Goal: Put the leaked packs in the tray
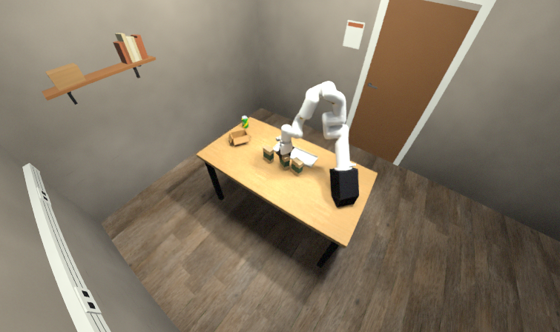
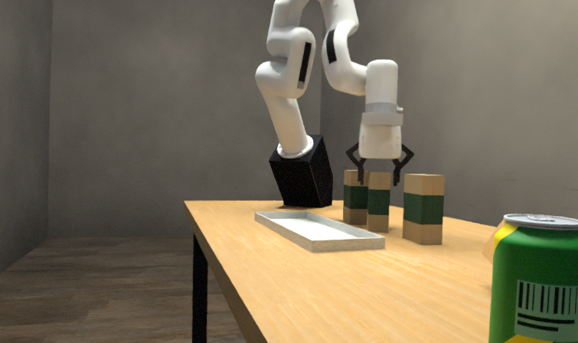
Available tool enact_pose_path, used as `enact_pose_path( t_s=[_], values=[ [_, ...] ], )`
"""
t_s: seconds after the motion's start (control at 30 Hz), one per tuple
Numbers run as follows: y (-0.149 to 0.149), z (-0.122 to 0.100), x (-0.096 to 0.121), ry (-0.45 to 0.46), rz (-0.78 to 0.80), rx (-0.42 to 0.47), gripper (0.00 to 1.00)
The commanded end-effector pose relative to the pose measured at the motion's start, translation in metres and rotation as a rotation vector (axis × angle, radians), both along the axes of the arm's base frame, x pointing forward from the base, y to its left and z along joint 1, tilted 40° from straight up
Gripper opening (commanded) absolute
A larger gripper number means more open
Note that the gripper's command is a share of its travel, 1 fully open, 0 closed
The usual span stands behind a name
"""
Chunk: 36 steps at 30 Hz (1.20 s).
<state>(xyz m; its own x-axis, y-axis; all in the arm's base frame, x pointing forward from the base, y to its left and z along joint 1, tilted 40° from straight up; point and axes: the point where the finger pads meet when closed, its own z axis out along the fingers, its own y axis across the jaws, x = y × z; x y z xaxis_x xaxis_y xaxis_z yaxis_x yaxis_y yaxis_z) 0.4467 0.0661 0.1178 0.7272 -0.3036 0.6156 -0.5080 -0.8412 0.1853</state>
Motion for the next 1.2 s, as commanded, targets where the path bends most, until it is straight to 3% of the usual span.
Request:
enact_pose_path(
  t_s=[0.0, 0.73, 0.77, 1.17],
  values=[
    [-0.0001, -0.0024, 0.0032, -0.002, 0.003, 0.0, 0.84],
    [-0.0031, -0.0076, 0.0063, -0.002, 0.003, 0.0, 0.84],
    [-0.0031, -0.0076, 0.0063, -0.002, 0.003, 0.0, 0.24],
    [-0.0031, -0.0076, 0.0063, -0.002, 0.003, 0.0, 0.24]
  ],
)
